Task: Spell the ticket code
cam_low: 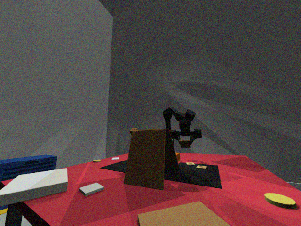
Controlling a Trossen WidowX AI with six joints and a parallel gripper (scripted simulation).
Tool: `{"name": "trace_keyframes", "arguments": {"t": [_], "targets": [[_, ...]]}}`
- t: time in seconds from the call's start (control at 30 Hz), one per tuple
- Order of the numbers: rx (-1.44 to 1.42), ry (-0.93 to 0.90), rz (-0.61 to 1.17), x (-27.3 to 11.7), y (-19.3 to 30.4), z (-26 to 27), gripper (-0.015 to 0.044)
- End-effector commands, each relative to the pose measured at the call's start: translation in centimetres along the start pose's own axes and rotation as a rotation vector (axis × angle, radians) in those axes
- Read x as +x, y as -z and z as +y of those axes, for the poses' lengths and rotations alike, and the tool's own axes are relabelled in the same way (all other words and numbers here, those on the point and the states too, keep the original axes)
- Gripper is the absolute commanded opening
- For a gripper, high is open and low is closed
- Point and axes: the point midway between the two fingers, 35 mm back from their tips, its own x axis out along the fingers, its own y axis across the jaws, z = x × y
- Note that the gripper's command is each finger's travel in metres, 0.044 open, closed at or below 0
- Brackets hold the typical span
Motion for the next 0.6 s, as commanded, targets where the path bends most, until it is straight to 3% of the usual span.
{"name": "trace_keyframes", "arguments": {"t": [0.0, 0.57], "targets": [[-0.008, -0.002, 0.004, 0.06, 0.16, -0.19, 0.0], [-0.008, -0.001, 0.004, 0.07, 0.13, -1.04, 0.0]]}}
